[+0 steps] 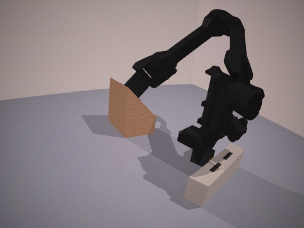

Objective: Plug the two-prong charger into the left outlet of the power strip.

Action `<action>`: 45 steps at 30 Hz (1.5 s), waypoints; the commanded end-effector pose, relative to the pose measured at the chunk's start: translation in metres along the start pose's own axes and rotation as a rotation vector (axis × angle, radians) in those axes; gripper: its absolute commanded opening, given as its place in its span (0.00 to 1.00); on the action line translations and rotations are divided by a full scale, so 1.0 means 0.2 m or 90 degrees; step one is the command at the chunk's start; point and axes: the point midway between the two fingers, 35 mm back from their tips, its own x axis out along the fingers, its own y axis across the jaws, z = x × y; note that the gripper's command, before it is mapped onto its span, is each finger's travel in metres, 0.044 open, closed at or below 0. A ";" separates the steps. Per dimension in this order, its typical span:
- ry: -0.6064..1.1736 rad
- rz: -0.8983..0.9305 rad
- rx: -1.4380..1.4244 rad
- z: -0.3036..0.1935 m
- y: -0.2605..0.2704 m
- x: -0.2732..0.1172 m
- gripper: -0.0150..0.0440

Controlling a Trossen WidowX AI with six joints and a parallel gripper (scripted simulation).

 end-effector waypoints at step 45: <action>-0.001 0.003 0.003 0.06 0.00 -0.01 0.25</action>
